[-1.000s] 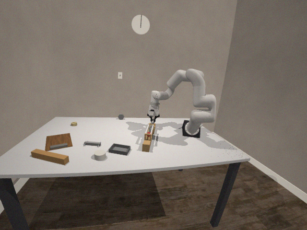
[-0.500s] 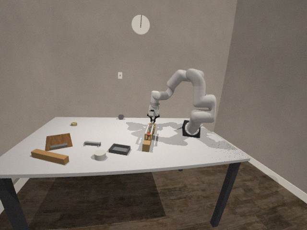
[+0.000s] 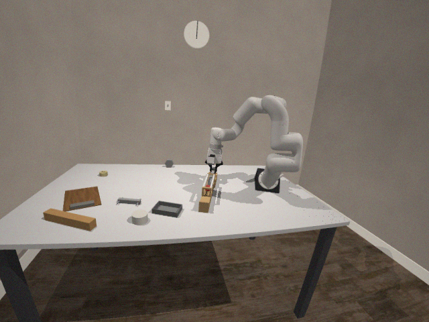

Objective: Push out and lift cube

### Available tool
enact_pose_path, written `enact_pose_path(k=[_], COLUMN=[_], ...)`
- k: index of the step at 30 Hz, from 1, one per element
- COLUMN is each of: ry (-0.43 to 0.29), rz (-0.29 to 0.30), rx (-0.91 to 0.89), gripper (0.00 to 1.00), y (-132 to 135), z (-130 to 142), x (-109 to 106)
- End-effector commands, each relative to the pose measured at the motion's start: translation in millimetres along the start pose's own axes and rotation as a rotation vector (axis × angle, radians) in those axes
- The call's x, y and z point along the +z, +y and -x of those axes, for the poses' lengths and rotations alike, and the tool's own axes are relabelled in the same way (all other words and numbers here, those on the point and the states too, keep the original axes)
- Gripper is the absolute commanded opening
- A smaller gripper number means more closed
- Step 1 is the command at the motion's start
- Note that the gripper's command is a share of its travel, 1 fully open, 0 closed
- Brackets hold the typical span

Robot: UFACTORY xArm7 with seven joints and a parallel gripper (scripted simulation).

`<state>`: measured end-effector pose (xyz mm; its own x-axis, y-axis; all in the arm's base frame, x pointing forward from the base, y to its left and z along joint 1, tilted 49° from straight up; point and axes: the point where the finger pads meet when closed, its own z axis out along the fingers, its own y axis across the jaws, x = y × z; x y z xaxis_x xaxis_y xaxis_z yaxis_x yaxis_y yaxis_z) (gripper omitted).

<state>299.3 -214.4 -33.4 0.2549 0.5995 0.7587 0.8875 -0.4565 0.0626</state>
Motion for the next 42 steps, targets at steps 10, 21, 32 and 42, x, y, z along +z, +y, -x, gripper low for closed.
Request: enact_pose_path(k=[10, 21, 32, 42], ry=[-0.003, -0.003, -0.003, -0.003], rz=[0.004, 0.004, 0.004, 0.004], rx=[0.000, 0.000, 0.000, 0.000], gripper=[0.00, 0.00, 0.00, 0.00], y=[1.2, 1.4, 1.5, 1.5], z=[-37.7, -71.3, -94.1, -109.3], x=[-1.7, -1.6, -1.5, -1.5])
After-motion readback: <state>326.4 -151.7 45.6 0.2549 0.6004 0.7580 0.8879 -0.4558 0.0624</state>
